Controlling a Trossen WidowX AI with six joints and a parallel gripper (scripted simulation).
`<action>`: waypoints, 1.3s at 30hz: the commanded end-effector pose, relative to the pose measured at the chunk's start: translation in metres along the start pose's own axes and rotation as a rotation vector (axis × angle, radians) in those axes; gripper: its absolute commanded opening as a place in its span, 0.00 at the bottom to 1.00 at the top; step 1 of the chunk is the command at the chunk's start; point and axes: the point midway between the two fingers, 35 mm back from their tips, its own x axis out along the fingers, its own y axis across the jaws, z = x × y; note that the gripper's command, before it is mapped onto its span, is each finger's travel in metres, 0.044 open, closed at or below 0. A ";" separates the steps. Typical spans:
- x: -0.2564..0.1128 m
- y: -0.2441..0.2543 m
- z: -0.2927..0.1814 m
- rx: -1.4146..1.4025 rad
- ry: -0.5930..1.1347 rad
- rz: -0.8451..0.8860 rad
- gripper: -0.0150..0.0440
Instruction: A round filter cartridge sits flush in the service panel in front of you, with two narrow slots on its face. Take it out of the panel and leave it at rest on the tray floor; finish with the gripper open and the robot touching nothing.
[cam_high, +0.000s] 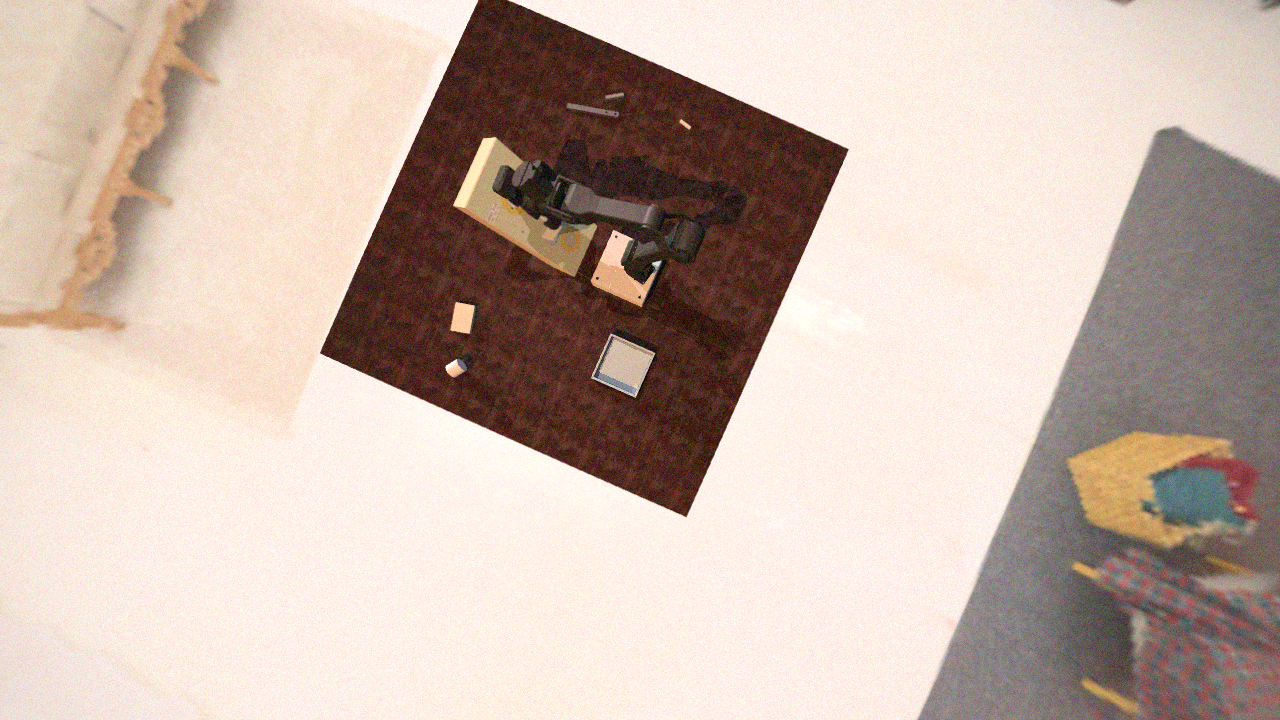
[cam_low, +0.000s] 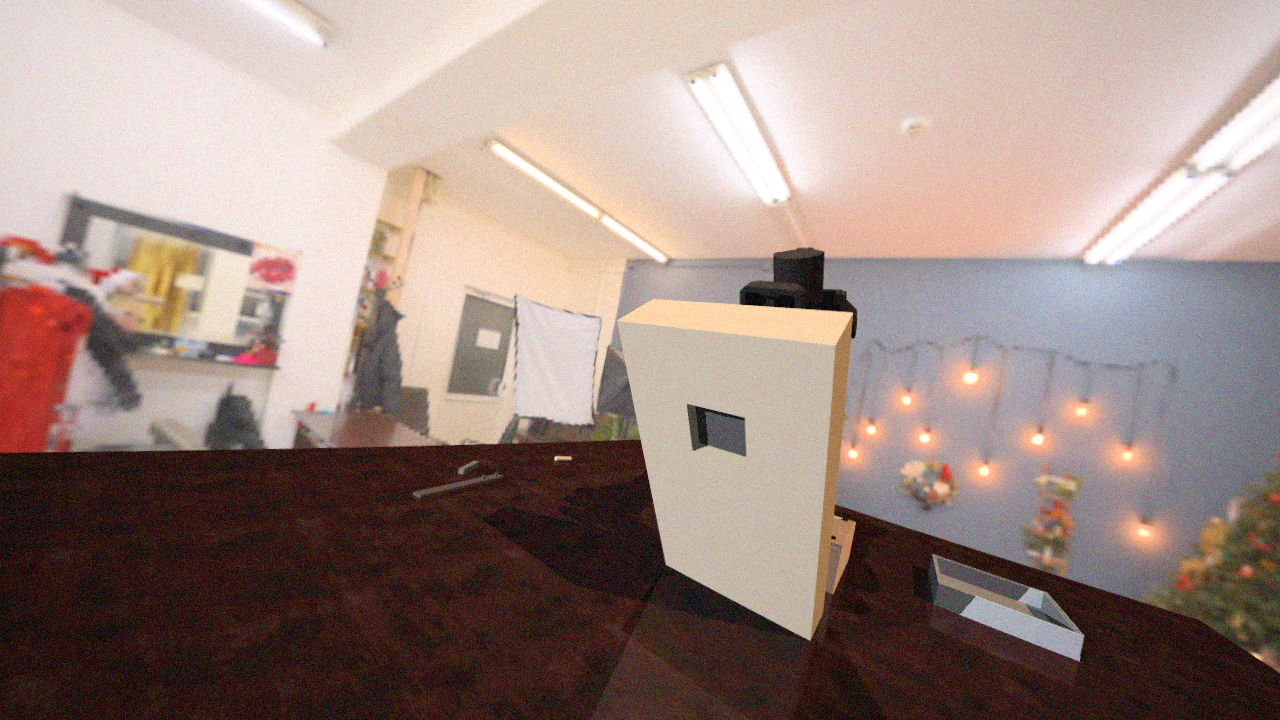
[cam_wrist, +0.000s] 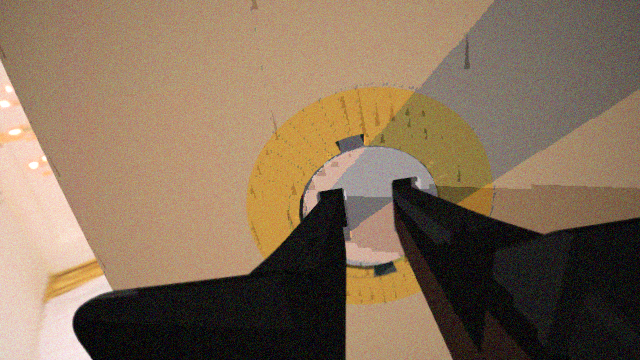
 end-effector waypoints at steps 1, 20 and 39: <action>0.004 0.000 0.000 -0.007 0.002 0.000 0.40; 0.002 0.000 0.000 0.000 0.001 -0.001 0.33; 0.006 0.000 0.000 -0.375 0.002 0.001 0.25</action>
